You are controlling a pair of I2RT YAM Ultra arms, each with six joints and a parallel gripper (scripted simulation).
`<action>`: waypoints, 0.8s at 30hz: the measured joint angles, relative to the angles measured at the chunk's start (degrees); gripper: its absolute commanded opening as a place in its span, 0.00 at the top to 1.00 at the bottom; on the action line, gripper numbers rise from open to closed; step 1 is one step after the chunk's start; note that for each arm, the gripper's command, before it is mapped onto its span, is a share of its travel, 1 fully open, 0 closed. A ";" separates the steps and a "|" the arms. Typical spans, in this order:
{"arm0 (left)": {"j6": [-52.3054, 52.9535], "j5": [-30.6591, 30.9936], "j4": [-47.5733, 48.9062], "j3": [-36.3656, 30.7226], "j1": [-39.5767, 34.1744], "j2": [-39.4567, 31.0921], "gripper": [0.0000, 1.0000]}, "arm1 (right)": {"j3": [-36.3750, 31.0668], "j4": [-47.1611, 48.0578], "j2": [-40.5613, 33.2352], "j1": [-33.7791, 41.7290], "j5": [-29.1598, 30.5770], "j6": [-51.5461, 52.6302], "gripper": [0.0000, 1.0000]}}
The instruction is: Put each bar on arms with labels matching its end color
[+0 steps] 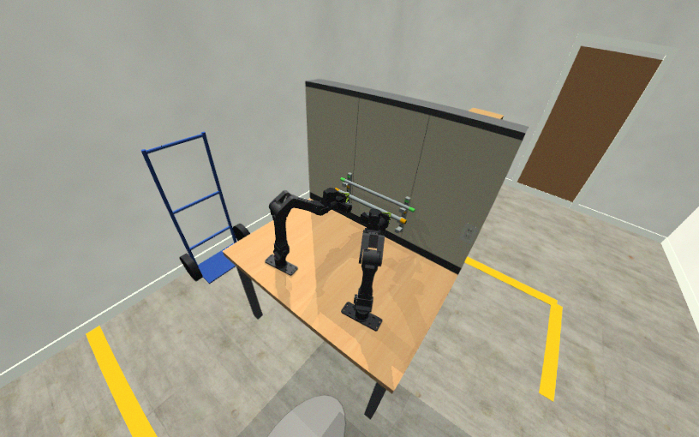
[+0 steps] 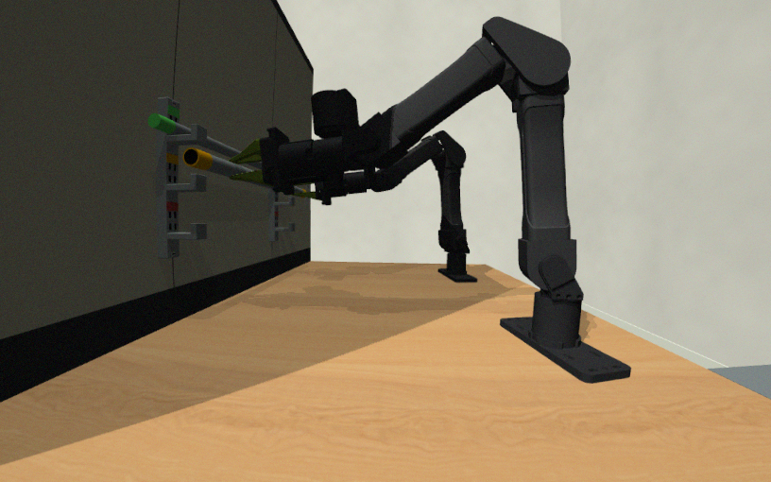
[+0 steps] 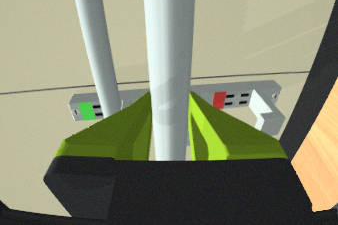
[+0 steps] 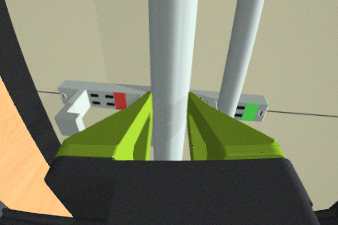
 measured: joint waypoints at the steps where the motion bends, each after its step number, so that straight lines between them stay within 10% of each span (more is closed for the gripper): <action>1: 0.00 0.00 -0.17 0.20 0.00 -0.09 1.00 | 0.20 -0.22 -0.09 0.00 0.02 0.00 1.00; 24: -0.15 -0.02 -1.66 0.72 0.00 -0.26 1.00 | 0.76 -1.79 -0.26 0.00 0.04 0.17 1.00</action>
